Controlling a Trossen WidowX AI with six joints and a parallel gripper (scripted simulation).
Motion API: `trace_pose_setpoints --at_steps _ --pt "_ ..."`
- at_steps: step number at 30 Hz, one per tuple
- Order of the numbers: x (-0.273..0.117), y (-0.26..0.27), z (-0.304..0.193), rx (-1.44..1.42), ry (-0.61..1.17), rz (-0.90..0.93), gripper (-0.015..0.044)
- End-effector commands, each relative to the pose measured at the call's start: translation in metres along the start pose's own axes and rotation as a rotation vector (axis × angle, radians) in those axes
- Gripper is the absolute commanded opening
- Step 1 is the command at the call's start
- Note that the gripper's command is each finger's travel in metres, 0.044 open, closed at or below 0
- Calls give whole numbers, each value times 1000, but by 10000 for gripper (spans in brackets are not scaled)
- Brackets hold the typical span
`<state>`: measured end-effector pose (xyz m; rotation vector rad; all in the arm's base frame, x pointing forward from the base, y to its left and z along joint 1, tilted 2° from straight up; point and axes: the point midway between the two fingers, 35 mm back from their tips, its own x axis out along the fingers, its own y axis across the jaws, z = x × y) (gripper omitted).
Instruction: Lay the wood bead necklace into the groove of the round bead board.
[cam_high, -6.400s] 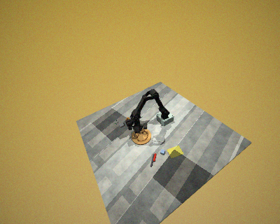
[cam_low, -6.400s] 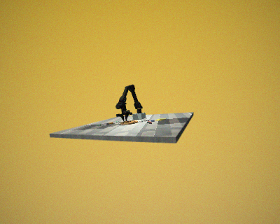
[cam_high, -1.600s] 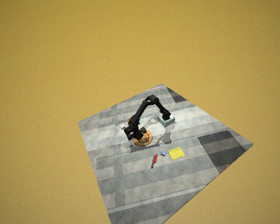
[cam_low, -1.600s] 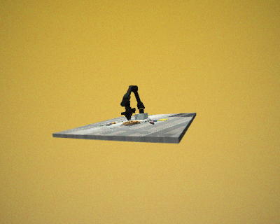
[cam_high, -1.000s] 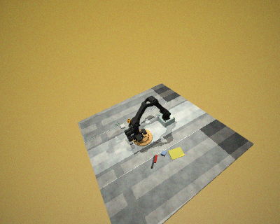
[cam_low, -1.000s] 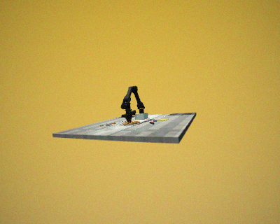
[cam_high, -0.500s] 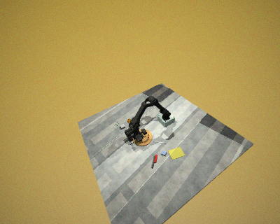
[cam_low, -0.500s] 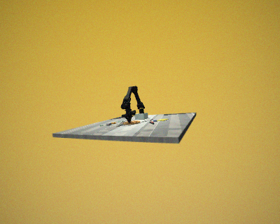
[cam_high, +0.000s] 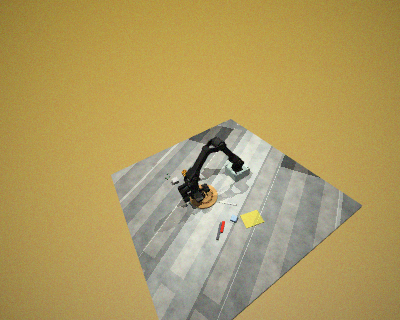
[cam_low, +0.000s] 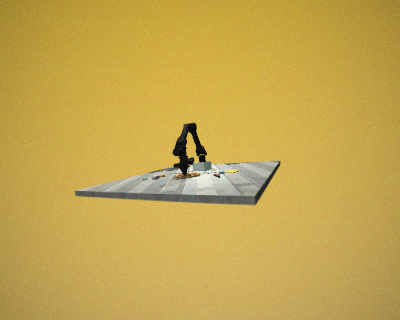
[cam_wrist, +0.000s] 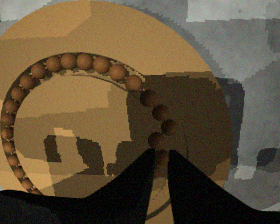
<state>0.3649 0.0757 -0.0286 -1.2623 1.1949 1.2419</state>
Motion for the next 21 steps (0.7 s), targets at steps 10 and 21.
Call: trace_pose_setpoints --at_steps 10,21 --pt "0 0 0 0 0 0 0" --pt "-4 1 0 -4 0 3 0"
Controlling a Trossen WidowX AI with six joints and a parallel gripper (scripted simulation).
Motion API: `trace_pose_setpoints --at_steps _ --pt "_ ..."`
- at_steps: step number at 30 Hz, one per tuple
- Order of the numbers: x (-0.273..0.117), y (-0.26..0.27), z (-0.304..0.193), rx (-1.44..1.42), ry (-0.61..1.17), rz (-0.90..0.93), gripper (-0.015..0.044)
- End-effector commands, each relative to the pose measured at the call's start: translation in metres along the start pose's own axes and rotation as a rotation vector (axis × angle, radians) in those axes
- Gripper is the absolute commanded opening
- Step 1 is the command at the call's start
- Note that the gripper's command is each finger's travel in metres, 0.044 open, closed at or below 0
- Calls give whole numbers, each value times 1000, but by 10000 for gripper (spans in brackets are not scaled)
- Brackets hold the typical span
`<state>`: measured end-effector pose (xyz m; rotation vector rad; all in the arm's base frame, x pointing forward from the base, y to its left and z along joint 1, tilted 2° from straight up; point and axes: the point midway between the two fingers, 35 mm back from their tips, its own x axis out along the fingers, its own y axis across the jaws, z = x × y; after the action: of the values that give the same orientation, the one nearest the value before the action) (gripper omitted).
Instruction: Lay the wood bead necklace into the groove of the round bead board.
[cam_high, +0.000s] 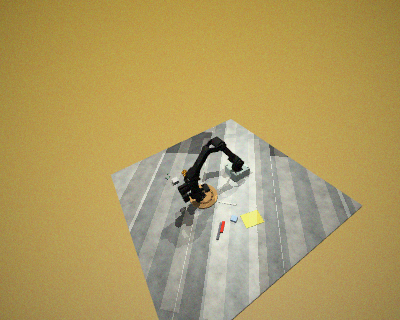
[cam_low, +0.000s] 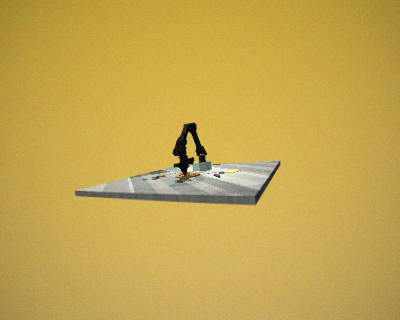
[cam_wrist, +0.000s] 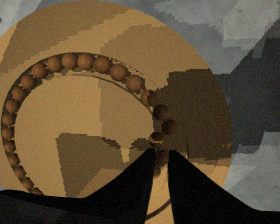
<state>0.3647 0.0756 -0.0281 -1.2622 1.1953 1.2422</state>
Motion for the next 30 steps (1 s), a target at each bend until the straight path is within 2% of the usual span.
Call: trace_pose_setpoints --at_steps 1,27,30 --pt "-5 1 0 -5 -1 3 0" --pt "2 -12 -5 -5 0 3 0" --pt "-2 -12 -4 -1 0 -1 79"
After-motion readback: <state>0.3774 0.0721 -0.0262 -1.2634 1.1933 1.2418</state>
